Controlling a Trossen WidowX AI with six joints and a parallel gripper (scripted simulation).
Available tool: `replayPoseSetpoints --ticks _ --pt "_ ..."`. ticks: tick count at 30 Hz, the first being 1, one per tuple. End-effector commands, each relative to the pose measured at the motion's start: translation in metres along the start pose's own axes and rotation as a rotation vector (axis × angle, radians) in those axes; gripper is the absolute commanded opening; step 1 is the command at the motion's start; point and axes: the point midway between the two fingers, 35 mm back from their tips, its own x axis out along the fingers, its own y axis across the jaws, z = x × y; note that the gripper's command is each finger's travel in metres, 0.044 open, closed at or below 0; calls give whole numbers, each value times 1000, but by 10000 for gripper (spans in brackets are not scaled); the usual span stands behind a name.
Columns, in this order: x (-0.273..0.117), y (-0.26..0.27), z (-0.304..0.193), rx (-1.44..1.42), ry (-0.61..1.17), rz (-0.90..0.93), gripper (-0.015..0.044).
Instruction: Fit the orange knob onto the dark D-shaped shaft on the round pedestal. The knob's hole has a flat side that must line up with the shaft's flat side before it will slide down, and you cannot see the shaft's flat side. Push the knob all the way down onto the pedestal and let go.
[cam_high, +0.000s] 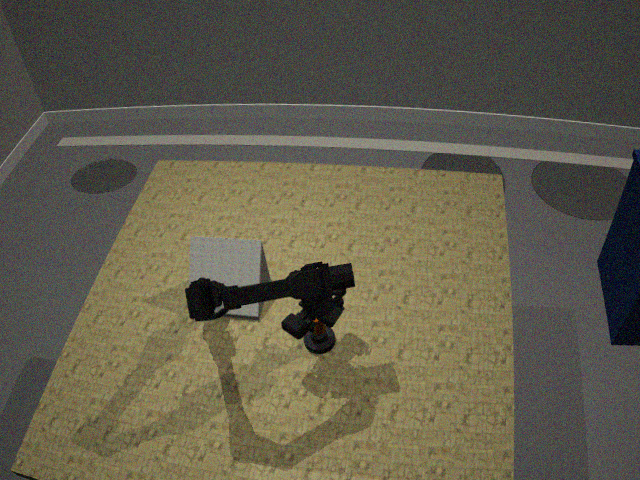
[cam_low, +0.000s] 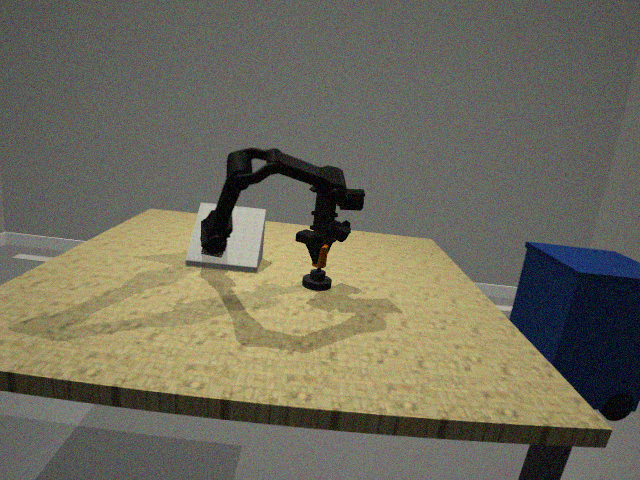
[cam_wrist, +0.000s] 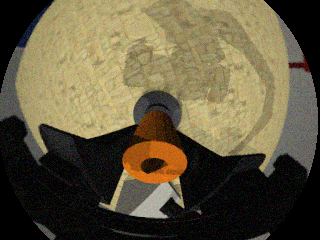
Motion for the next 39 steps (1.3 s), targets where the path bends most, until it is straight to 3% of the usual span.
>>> replayPoseSetpoints --ticks 1,16,23,39 --pt "1 -1 1 9 -4 -2 0" --pt "-4 -2 3 18 -4 -2 0" --pt "-4 -1 2 219 -4 -1 0" --pt "2 0 1 219 -4 -1 0"
